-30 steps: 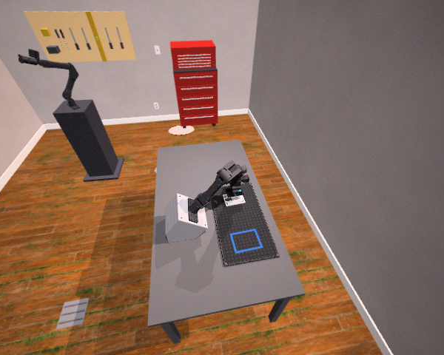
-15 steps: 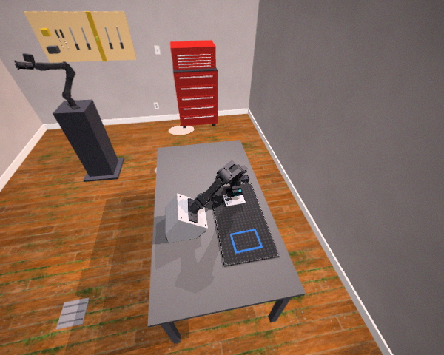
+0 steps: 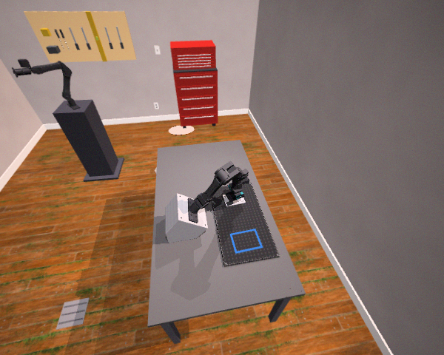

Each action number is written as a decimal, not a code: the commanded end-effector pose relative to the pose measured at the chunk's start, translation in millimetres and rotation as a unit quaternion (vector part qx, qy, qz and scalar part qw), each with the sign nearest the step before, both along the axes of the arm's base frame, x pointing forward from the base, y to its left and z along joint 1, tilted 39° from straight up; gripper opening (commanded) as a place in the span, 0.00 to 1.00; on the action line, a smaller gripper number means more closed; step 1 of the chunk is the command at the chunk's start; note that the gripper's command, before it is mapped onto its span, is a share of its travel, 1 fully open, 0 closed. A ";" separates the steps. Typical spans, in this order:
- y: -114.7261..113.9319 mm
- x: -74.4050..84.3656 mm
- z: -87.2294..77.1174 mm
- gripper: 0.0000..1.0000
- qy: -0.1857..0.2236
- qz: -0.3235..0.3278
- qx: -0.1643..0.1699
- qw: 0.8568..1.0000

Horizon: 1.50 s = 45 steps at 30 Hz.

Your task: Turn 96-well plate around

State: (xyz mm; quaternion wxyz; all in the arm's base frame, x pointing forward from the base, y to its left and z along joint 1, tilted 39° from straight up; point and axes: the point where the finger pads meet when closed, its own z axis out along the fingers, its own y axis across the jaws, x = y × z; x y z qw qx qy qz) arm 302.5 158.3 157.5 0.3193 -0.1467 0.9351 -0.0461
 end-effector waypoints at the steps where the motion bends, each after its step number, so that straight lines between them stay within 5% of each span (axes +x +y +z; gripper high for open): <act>1: -4.3 1.3 9.1 0.00 -0.013 0.077 -0.044 0.996; 6: -14.3 2.0 8.8 0.00 -0.014 0.113 -0.073 0.991; 45: -131.3 9.6 5.7 0.00 -0.015 0.113 -0.076 0.991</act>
